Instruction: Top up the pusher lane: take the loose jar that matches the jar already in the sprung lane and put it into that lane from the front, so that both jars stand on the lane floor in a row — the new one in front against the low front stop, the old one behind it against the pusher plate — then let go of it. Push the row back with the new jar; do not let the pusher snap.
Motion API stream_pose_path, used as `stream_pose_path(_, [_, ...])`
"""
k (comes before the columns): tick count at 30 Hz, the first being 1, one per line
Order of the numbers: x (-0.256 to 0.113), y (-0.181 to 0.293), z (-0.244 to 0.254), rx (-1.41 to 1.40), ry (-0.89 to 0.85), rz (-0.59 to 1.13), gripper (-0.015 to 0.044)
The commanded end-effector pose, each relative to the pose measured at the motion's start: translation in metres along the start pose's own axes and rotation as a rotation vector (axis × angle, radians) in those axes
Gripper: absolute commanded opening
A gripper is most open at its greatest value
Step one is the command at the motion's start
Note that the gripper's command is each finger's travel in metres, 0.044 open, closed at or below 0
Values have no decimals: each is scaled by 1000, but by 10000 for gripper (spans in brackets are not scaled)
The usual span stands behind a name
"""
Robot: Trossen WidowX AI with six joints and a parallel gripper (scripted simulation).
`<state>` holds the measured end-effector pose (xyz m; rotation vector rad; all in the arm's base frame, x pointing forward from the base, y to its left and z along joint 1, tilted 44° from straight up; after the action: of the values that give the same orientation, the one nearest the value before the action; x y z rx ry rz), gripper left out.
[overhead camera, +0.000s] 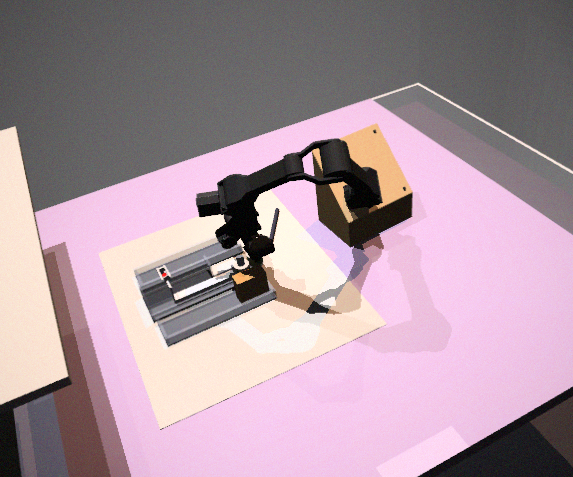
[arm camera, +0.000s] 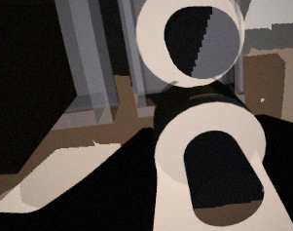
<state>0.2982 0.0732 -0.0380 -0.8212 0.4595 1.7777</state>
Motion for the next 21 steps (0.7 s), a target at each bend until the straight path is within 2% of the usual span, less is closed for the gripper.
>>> stream_pose_path(1, [-2, -11, 0, -18, 4, -21, 0])
stream_pose_path(21, [-4, -19, -1, -18, 3, -21, 0])
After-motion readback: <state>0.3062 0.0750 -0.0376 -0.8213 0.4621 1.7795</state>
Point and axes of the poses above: the point midway between the two fingers, 35 mm back from their tips, its own x axis out along the fingers, its own z axis across the jaws, y = z × x, the point moved 1 cm from there along -x, back along the fingers, and after that the axes turned 11 degrees about -x, right-handed, at the moved point
